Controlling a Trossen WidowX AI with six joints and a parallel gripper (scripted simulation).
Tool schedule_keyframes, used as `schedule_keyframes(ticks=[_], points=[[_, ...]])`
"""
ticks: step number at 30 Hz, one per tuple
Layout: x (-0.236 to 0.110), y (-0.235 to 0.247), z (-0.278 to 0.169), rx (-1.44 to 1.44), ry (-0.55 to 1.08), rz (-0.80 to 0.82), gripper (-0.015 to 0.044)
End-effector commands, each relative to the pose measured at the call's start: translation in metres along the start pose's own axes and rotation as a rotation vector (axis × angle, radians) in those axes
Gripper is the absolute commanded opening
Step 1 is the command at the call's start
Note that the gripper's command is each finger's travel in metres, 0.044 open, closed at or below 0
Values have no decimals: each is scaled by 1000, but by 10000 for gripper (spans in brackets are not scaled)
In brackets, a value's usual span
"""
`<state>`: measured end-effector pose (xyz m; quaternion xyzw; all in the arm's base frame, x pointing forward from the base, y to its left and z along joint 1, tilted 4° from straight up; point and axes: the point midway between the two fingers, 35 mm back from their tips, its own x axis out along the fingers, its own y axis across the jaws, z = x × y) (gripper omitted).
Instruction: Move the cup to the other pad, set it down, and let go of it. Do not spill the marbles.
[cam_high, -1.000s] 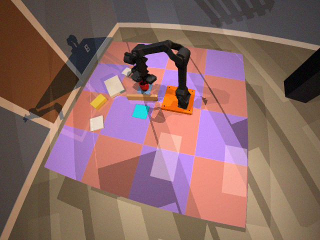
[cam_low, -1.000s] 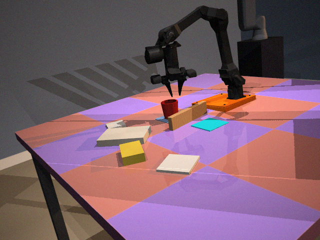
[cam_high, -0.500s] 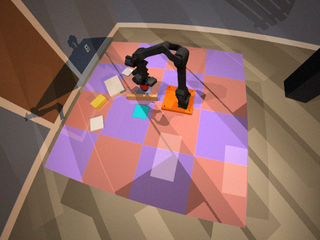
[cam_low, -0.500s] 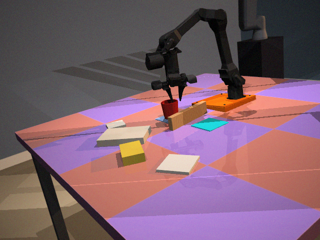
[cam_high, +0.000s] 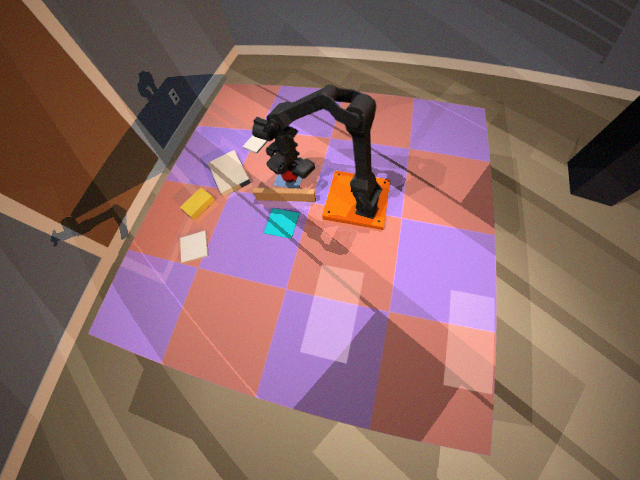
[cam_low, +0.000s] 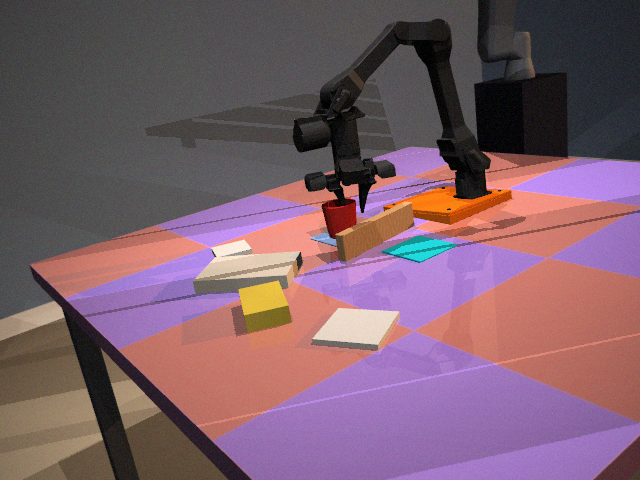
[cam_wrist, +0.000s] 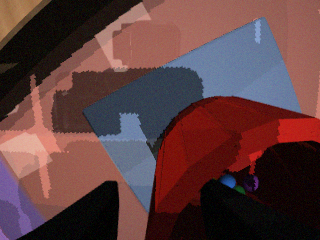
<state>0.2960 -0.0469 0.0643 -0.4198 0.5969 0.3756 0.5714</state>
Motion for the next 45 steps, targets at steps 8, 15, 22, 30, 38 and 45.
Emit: schedule_keyframes(ticks=[8,15,22,30,38,45], points=[[8,1,0,0,1,2,95],[8,1,0,0,1,2,29],[8,1,0,0,1,2,0],[-12,-1,0,-1,1,1,0],[-36,-2,1,-3,2,-1,0],[-57,-2,2,-4,3,-2,0]])
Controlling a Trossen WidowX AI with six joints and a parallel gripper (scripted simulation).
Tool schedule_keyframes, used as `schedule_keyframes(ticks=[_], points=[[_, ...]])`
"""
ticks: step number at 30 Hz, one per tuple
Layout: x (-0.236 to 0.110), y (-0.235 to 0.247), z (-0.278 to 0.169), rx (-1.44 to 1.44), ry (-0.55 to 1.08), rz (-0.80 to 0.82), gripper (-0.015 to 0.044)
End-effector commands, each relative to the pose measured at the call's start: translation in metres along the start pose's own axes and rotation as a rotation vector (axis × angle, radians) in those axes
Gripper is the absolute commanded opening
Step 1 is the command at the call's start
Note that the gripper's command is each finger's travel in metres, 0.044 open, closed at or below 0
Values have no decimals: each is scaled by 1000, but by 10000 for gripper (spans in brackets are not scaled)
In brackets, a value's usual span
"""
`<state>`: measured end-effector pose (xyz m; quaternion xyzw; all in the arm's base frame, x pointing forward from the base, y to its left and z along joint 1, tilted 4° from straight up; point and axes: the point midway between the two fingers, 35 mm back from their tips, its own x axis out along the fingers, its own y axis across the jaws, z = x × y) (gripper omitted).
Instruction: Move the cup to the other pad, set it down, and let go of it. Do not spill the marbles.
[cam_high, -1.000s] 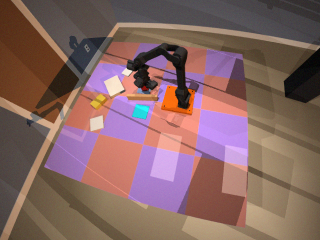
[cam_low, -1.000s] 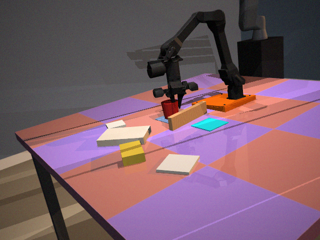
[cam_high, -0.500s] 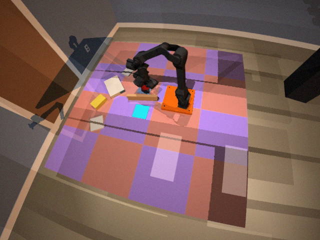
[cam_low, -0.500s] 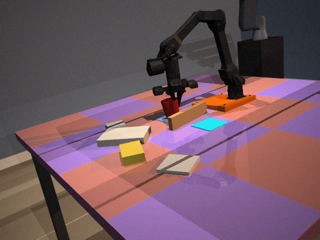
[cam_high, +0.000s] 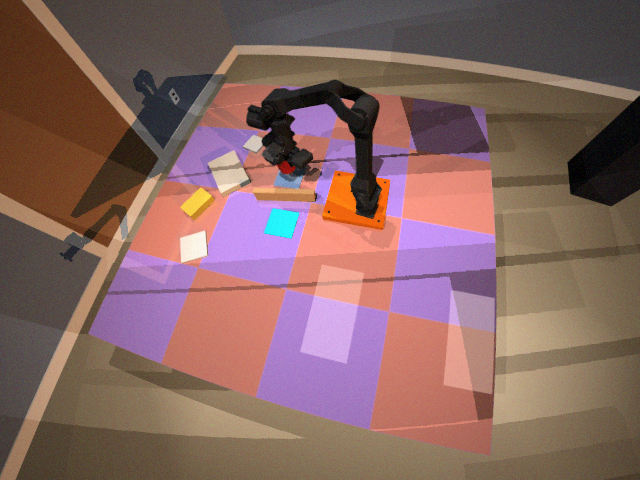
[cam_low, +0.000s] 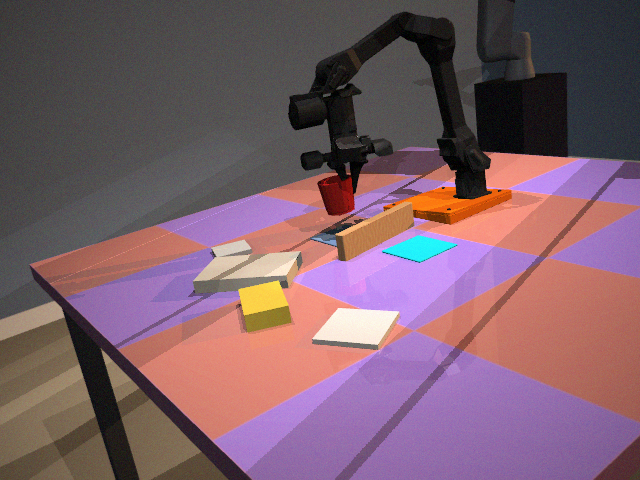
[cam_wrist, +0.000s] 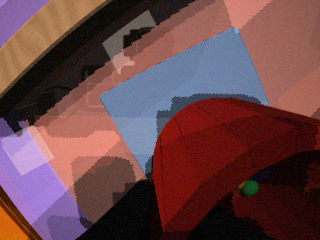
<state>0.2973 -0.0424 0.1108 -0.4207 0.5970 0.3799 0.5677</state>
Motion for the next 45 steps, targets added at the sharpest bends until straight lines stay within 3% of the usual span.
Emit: schedule_keyframes(ticks=[1,27,45], points=[[-14,0,0,5,1,-9,0],[-22,2,2,-1,-2,-7,0],[-22,22,32,3,-2,-6,0]])
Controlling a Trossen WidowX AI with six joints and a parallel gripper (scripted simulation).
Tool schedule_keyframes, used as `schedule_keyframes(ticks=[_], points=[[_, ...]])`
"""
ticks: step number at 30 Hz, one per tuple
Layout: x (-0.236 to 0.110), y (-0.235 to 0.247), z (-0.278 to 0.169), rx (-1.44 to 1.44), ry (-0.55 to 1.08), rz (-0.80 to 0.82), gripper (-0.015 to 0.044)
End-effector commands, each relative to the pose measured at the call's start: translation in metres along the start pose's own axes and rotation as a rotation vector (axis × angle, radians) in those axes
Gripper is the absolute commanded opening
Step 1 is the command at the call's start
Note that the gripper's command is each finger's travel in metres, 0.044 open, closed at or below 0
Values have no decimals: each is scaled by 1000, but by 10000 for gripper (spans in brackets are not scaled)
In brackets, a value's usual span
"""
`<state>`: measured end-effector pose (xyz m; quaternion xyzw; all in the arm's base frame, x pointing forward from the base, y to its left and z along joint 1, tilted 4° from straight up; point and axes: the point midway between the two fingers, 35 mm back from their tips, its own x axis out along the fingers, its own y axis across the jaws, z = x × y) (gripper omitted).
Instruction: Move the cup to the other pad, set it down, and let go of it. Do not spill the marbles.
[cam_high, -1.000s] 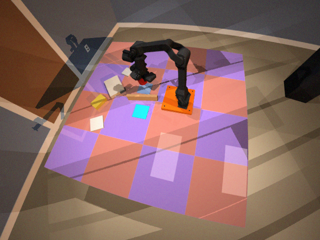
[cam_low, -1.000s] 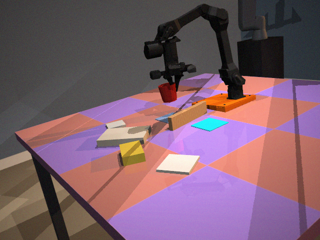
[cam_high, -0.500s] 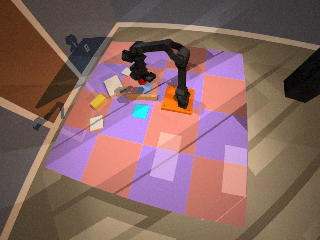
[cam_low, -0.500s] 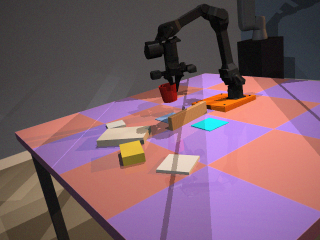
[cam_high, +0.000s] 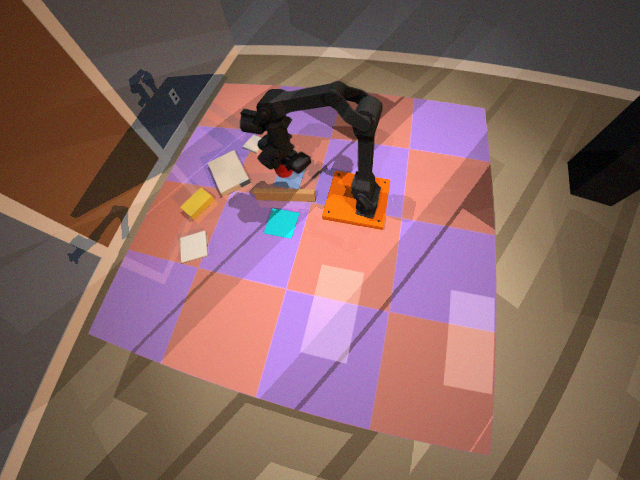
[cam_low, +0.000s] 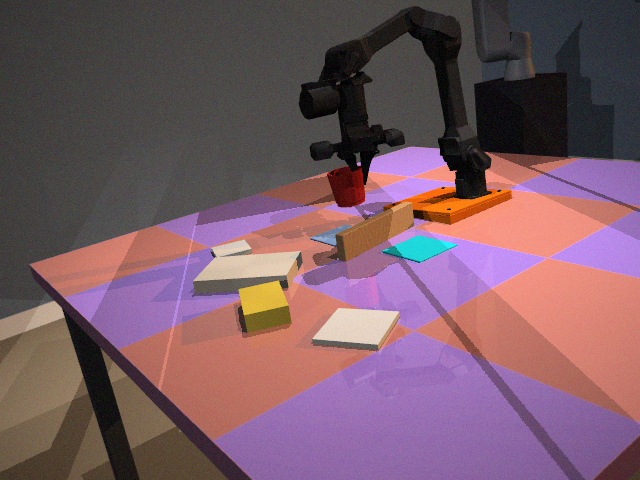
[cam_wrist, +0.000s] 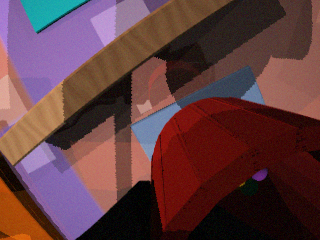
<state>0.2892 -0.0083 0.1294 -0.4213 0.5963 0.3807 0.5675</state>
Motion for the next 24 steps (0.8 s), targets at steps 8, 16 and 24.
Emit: schedule_keyframes(ticks=[8,16,24], points=[[-1,13,19,6,-2,-6,0],[-1,23,33,6,-3,-5,0],[-2,33,47,6,-4,-4,0]])
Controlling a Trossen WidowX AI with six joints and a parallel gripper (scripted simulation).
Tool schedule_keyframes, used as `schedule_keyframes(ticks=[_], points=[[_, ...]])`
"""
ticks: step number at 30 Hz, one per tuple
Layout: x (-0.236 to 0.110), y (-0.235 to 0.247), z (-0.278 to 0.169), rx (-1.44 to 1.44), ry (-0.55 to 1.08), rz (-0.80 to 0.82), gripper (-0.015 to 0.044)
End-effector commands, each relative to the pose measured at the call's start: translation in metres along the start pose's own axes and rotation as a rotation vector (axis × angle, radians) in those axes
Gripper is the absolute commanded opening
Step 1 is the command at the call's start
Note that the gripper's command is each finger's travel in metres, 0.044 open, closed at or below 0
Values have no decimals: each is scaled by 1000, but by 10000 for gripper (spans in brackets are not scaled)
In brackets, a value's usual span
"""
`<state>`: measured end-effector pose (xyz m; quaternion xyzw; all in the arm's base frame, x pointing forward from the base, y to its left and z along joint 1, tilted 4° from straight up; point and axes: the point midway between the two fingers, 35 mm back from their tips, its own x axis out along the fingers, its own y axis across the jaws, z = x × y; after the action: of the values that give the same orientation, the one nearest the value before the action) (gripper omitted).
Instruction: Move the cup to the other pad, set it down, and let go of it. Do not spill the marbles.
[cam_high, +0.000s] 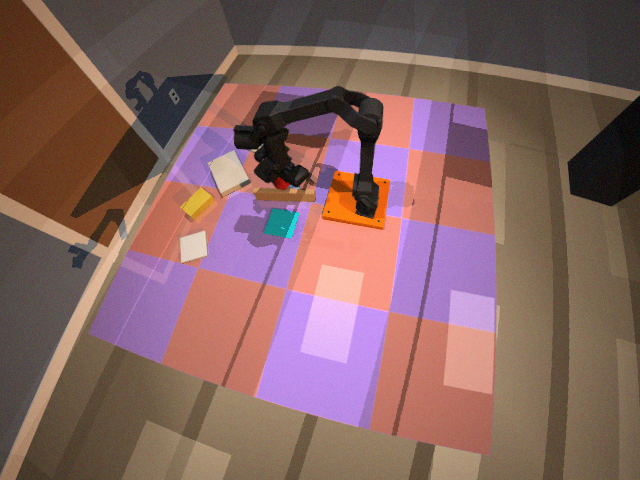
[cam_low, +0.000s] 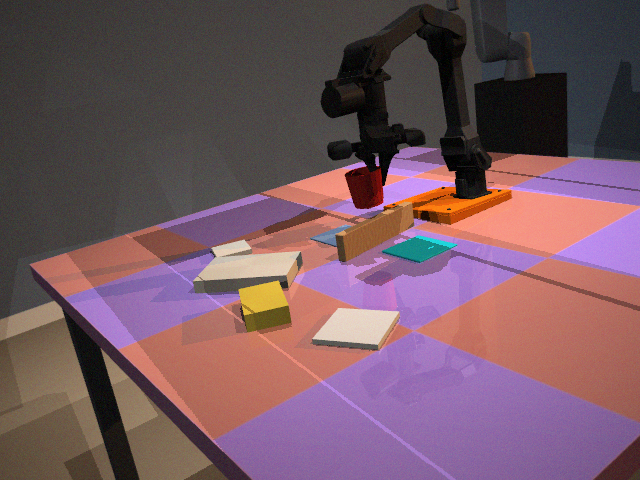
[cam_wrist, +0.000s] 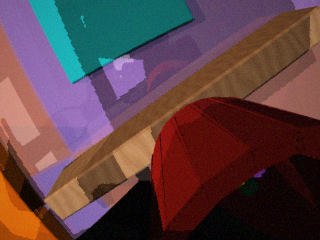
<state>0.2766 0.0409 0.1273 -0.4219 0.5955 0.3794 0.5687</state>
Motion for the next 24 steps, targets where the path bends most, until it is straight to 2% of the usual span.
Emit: schedule_keyframes(ticks=[1,24], points=[[0,5,7,5,-4,0,0],[-2,32,46,5,-7,2,0]])
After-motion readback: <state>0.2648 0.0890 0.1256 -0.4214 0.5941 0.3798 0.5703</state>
